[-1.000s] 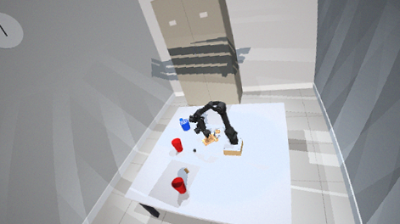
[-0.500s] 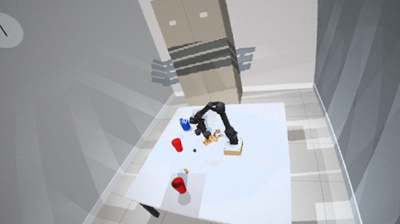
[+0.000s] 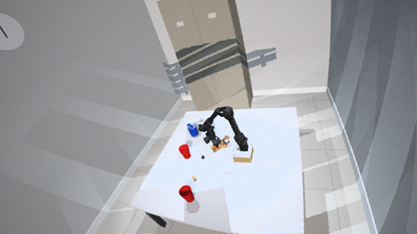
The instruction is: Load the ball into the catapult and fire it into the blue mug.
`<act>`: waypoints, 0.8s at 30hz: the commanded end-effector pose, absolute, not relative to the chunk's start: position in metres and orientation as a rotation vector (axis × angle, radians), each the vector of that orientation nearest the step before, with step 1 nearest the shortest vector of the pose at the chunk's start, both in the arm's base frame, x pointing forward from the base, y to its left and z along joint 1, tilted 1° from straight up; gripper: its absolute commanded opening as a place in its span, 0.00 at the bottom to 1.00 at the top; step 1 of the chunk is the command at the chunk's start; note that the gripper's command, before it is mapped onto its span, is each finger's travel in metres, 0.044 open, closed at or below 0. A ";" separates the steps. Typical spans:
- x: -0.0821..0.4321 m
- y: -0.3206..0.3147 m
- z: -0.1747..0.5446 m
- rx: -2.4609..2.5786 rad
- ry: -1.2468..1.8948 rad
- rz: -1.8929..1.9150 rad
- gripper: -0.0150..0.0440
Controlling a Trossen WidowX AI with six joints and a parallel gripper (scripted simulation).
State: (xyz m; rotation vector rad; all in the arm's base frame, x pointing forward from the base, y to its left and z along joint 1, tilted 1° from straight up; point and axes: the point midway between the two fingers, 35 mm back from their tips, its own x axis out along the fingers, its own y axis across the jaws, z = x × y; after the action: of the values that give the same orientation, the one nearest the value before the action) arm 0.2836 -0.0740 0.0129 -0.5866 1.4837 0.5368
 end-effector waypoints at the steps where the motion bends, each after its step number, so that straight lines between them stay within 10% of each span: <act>1: 0.281 -0.073 0.005 -0.580 1.486 0.542 1.00; 7: 0.281 -0.073 0.000 -0.580 1.486 0.542 1.00; 17: 0.283 -0.074 0.003 -0.585 1.486 0.538 0.56; 24: 0.283 -0.074 0.003 -0.585 1.486 0.538 0.48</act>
State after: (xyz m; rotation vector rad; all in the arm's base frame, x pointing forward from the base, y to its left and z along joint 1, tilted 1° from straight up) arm 0.2819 -0.0733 0.0024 -0.5824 1.4870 0.5411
